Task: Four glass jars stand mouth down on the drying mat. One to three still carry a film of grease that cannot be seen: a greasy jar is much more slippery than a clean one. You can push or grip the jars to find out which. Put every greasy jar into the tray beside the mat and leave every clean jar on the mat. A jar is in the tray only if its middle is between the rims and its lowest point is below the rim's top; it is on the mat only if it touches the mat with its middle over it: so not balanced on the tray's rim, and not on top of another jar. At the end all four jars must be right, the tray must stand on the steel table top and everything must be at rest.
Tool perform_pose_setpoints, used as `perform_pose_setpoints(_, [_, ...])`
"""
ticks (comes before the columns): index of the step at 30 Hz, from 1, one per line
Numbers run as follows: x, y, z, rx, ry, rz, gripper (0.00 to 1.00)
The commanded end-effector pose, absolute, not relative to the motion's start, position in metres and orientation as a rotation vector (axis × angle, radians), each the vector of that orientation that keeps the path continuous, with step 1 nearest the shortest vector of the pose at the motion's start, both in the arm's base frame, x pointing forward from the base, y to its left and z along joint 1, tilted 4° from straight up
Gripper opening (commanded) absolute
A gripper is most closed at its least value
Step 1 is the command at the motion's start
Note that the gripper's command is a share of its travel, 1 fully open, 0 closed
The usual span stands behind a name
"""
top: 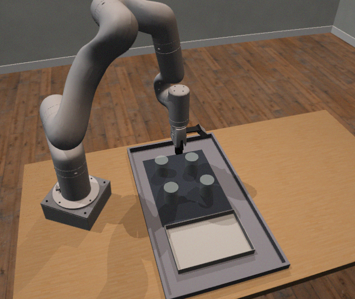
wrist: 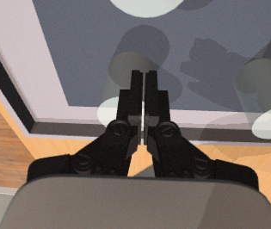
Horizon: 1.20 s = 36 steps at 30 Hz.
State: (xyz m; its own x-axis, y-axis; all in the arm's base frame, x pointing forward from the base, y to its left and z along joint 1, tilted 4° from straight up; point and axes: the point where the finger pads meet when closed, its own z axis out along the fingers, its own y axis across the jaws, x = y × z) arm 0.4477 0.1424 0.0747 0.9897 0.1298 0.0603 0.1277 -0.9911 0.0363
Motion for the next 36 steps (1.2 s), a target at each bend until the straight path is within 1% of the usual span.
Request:
perform_pose_setpoints(1, [0.451,0.142,0.054,3.096,0.2,0.104,0.0])
perform_pose_setpoints(10, [0.453,0.141,0.021,3.096,0.2,0.104,0.0])
perform_pose_setpoints(36, [0.455,0.142,0.021,3.096,0.2,0.104,0.0])
